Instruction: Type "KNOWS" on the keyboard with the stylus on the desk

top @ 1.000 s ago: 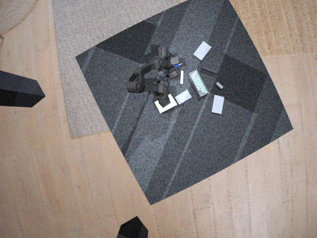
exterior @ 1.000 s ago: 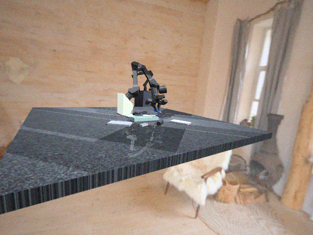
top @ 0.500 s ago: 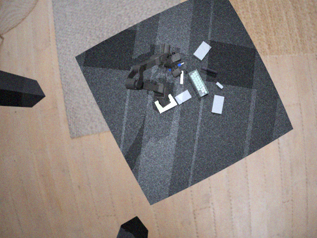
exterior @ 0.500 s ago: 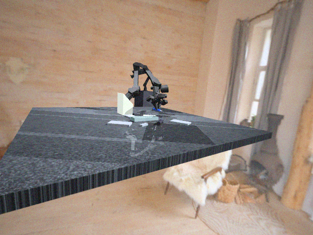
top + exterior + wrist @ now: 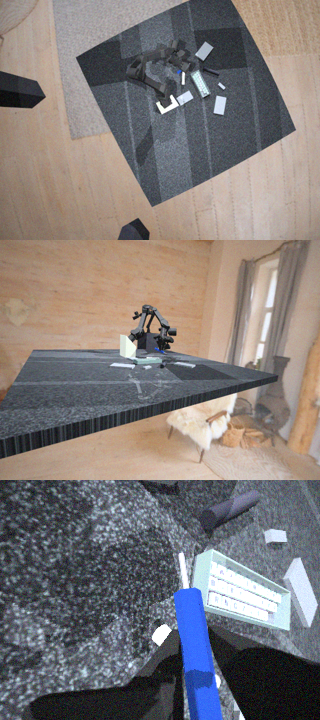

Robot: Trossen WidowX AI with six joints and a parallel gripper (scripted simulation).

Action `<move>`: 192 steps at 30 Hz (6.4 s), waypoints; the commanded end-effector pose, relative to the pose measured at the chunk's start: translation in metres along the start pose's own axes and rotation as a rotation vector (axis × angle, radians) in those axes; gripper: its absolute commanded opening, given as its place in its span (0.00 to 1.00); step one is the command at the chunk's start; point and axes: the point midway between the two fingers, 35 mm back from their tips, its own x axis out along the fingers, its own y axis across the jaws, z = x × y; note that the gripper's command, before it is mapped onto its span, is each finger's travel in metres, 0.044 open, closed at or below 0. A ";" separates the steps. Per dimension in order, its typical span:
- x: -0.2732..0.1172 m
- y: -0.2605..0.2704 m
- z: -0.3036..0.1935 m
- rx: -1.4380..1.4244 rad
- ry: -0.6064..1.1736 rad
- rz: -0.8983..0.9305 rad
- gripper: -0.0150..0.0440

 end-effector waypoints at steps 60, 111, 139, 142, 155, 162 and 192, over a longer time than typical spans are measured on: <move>0.065 -0.097 0.026 -1.336 0.788 0.024 0.25; 0.081 -0.088 0.020 -1.336 0.787 0.025 0.39; 0.050 -0.106 0.026 -1.330 0.788 0.025 0.25; 0.044 -0.101 0.022 -1.334 0.789 0.025 0.25; 0.054 -0.086 0.013 -1.336 0.789 0.026 0.25; 0.058 -0.084 0.012 -1.336 0.789 0.027 0.39; 0.063 -0.079 0.011 -1.336 0.789 0.027 0.39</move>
